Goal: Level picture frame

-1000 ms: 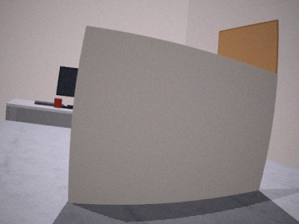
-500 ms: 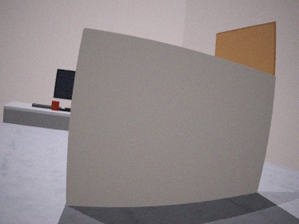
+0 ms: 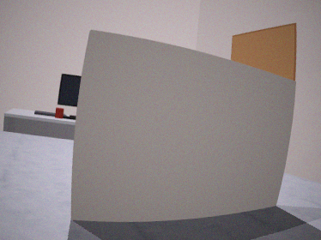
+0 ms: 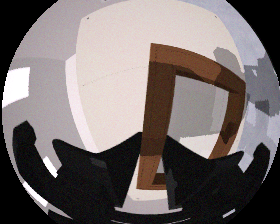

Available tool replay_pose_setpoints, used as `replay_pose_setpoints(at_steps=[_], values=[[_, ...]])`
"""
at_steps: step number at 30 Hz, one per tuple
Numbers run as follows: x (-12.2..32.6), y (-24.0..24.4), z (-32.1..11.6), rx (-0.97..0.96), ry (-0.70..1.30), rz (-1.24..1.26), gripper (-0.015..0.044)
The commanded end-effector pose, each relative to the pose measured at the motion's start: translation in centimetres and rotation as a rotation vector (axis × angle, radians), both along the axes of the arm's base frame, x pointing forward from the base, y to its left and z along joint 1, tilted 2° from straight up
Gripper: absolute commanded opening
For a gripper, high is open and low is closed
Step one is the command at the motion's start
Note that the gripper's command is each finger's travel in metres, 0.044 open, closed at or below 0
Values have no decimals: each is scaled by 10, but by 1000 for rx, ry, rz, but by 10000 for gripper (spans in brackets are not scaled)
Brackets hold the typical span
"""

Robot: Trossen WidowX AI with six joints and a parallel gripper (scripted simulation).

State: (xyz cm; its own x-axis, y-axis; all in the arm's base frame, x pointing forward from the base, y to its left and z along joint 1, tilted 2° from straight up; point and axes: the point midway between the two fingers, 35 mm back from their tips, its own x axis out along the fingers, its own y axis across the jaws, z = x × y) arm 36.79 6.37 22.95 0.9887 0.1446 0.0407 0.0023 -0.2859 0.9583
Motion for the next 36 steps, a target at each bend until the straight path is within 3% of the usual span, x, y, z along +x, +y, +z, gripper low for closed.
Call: replay_pose_setpoints(at_steps=[1, 36], values=[[0, 0, 6, 8, -18, 0, 0], [0, 3, 9, 9, -18, 0, 0]])
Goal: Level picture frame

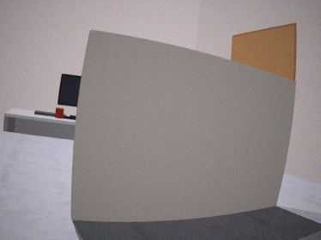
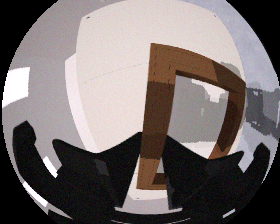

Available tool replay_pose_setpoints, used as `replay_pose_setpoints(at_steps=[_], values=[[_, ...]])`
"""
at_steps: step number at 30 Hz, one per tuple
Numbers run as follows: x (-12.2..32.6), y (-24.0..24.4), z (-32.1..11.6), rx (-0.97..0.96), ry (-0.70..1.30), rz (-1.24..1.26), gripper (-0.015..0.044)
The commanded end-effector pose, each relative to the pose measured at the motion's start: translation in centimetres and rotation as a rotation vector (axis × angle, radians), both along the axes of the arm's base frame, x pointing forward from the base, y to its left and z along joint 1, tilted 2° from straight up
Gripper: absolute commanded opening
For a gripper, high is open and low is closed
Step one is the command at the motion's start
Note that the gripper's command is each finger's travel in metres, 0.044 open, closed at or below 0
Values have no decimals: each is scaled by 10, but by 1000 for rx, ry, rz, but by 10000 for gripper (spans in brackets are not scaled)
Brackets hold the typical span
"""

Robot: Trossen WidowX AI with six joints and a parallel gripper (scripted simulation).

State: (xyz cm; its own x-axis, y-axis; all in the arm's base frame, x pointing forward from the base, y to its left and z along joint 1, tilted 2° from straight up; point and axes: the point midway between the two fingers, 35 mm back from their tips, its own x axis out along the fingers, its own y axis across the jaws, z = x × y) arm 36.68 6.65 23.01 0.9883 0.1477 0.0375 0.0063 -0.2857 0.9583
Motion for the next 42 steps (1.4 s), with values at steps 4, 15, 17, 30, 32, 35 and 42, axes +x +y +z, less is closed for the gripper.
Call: replay_pose_setpoints(at_steps=[4, 15, 17, 30, 32, 35, 42], values=[[1, 2, 9, 9, -21, -3, 0], [0, 4, 9, 9, -21, -3, 0], [0, 4, 9, 9, -21, -3, 0], [0, 4, 8, 9, -21, -3, 0], [0, 4, 8, 9, -21, -3, 0], [0, 4, 8, 9, -21, -3, 0], [0, 4, 8, 9, -21, -3, 0]])
